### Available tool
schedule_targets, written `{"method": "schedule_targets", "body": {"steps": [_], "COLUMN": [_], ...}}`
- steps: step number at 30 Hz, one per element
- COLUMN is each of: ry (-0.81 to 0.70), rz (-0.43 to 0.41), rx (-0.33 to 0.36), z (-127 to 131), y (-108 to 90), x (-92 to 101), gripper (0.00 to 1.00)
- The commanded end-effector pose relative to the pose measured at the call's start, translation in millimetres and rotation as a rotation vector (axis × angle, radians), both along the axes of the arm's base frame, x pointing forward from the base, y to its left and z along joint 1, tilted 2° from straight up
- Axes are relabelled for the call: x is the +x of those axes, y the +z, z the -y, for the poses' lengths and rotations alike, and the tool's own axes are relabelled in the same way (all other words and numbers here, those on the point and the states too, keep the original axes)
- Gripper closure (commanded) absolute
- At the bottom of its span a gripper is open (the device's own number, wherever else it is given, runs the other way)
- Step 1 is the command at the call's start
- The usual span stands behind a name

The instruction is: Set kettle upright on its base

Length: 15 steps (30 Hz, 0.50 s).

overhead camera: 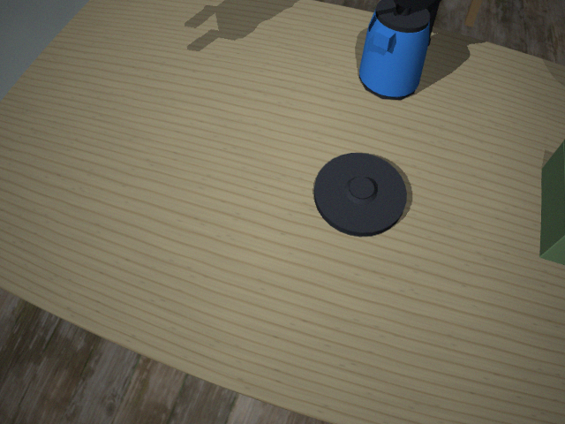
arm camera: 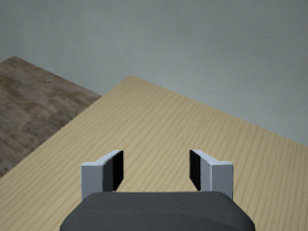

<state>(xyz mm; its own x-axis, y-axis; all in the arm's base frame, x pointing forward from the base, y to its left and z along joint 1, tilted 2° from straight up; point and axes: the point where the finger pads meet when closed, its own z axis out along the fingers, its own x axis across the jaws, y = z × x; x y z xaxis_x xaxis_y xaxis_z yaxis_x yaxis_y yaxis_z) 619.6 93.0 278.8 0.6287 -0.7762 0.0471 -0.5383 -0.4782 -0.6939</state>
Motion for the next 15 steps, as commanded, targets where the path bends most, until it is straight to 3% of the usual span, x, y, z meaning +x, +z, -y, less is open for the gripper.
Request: {"method": "schedule_targets", "body": {"steps": [1,15], "ry": [0.032,0.13], "rz": [-0.001,-0.031], "rx": [-0.036,-0.151], "z": [12,50], "y": [-4.2,-22.7], "x": [-1.4,-18.7], "gripper": [0.0,0.0]}}
